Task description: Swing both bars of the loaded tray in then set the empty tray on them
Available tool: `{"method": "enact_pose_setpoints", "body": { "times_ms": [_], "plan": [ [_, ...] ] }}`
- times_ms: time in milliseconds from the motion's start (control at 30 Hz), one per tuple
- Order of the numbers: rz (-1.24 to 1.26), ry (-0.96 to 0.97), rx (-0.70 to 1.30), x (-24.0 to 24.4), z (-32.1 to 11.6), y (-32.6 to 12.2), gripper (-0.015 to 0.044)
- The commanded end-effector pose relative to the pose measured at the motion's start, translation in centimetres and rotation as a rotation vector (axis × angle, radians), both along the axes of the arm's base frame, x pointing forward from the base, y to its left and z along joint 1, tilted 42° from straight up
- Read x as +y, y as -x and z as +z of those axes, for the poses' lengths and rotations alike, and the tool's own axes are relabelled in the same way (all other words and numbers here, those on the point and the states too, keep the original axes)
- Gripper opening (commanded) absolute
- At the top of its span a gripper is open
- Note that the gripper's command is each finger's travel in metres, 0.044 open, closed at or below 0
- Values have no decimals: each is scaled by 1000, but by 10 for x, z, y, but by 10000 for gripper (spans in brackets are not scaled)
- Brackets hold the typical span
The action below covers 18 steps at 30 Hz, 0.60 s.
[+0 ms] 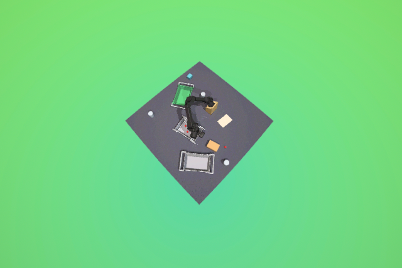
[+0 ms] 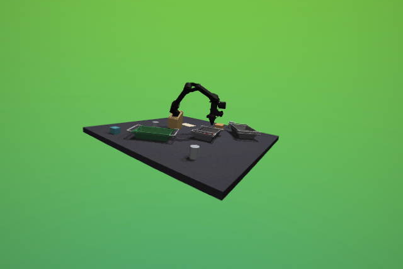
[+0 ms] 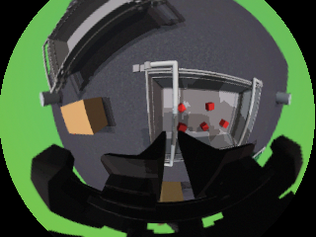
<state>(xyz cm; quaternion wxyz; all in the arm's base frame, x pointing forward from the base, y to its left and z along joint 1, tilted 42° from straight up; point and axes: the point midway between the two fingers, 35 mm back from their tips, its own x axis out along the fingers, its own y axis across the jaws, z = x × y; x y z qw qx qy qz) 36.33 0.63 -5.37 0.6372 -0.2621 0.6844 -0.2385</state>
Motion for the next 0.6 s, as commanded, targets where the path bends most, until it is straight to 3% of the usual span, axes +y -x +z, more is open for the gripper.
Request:
{"method": "enact_pose_setpoints", "body": {
  "times_ms": [0, 400, 500, 567],
  "plan": [
    [3, 0, 2, 0, 0, 0, 81],
    [3, 0, 2, 0, 0, 0, 81],
    [3, 0, 2, 0, 0, 0, 3],
    [3, 0, 2, 0, 0, 0, 0]
  ]
}}
